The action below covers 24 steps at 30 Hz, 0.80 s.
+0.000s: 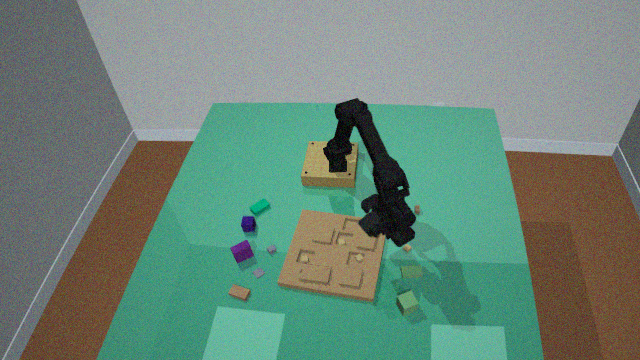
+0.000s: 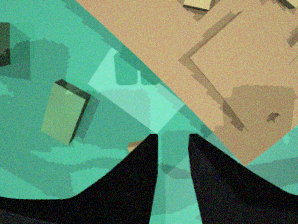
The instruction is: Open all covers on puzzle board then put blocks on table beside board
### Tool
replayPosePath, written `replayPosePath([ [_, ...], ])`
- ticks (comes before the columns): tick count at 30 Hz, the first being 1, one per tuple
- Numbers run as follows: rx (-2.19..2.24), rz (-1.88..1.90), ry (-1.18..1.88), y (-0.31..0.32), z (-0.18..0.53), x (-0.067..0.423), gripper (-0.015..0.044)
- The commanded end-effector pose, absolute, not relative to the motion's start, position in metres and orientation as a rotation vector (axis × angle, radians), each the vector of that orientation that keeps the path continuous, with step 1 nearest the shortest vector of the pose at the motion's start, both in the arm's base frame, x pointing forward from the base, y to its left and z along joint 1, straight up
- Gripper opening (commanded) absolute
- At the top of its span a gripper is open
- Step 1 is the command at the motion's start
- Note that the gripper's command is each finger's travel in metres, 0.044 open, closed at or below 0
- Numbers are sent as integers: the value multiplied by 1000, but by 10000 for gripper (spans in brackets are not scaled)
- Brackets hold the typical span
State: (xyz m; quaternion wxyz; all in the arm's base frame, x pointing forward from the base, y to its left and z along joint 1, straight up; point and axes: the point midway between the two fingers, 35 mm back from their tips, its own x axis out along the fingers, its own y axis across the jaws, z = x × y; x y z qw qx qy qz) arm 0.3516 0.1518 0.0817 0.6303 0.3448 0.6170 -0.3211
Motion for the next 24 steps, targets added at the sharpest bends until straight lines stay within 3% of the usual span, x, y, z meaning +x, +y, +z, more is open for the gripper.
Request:
replayPosePath([
  [1, 832, -781, 1398, 133, 81, 351, 0],
  [6, 832, -784, 1396, 111, 80, 349, 0],
  [24, -68, 77, 1541, 15, 74, 323, 0],
])
